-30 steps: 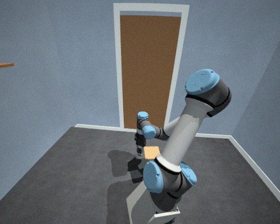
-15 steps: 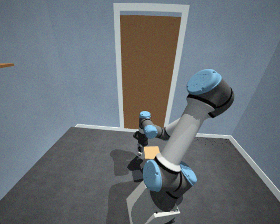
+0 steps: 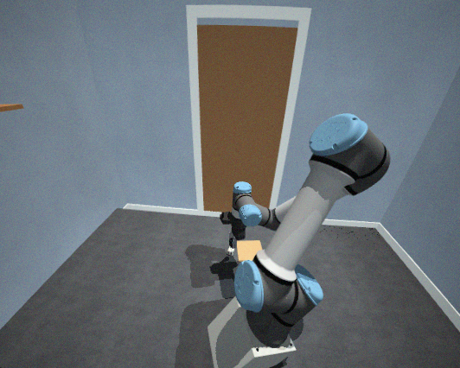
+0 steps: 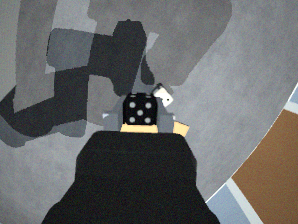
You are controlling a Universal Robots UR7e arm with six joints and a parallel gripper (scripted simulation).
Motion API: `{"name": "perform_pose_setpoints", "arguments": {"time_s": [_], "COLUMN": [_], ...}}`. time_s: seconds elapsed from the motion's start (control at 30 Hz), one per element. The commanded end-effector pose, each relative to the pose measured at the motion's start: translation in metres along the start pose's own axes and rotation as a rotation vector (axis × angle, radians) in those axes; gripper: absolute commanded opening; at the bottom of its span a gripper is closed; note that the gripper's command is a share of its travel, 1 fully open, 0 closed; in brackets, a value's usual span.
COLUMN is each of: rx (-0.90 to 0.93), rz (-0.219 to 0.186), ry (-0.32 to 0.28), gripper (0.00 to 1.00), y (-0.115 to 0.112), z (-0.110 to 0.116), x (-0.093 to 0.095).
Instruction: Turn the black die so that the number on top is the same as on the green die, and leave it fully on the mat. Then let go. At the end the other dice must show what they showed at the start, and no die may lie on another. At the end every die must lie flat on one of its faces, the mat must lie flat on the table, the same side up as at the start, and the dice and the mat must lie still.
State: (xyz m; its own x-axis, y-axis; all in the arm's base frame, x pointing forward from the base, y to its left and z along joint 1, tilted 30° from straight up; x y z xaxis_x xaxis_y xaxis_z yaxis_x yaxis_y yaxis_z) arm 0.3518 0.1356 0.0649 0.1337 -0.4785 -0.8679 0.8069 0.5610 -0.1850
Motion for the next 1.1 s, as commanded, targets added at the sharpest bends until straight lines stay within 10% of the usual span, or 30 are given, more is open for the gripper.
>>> {"name": "perform_pose_setpoints", "arguments": {"time_s": [0.0,1.07], "rx": [0.15,1.128], "rz": [-0.004,-0.002], "ry": [-0.003,-0.005], "gripper": [0.57,0.57], "y": [0.002,0.003], "z": [0.006,0.063], "x": [-0.001,-0.002]}}
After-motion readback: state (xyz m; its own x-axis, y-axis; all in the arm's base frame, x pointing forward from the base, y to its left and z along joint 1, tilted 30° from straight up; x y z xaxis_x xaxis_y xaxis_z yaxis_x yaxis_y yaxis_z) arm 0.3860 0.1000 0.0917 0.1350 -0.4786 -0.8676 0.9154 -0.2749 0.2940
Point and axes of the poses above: the point where the finger pads meet when closed, its own x axis out along the fingers, its own y axis across the jaws, z = x × y, the point moved 9 cm from there along -x, back along the fingers, and after that the axes turned 15 degrees about -x, right-handed, at the moved point
